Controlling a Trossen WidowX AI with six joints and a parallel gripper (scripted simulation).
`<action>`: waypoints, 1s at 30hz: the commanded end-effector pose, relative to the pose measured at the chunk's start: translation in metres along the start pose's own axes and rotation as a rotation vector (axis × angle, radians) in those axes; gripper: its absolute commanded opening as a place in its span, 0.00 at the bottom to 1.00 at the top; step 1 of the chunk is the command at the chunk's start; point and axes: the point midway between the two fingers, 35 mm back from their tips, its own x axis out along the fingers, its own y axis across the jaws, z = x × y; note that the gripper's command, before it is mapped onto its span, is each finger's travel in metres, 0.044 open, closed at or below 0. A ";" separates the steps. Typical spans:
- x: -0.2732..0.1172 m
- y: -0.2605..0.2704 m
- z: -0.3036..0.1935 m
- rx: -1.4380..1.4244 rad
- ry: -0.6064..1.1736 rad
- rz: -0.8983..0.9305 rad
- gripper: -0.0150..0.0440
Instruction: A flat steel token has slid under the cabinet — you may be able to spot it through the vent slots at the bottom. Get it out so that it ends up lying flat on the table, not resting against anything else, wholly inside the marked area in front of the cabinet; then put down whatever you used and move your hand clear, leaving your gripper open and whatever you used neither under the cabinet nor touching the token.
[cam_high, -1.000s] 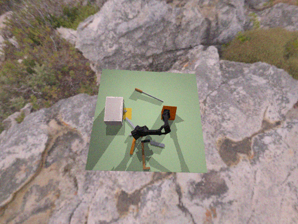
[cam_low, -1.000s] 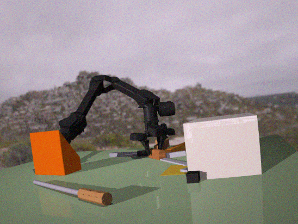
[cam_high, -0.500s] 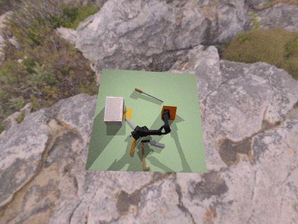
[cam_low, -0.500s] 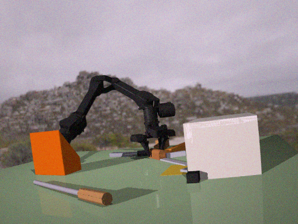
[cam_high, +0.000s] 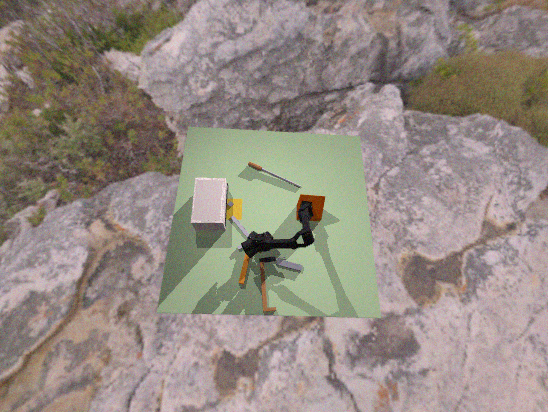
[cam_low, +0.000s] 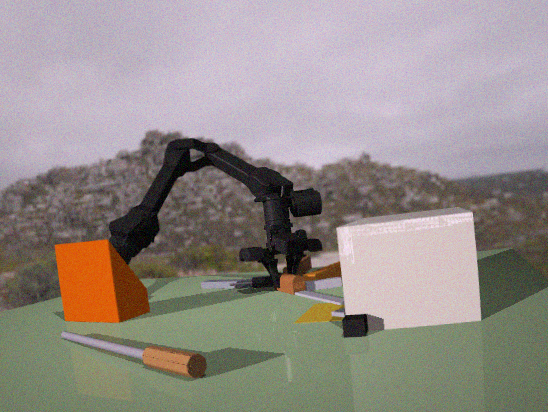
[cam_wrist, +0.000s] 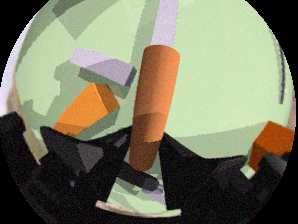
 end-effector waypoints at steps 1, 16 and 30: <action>0.000 0.001 0.000 -0.005 -0.001 0.003 0.42; 0.000 0.001 0.012 -0.005 -0.003 -0.001 0.25; 0.000 0.000 0.037 -0.004 -0.006 -0.003 0.25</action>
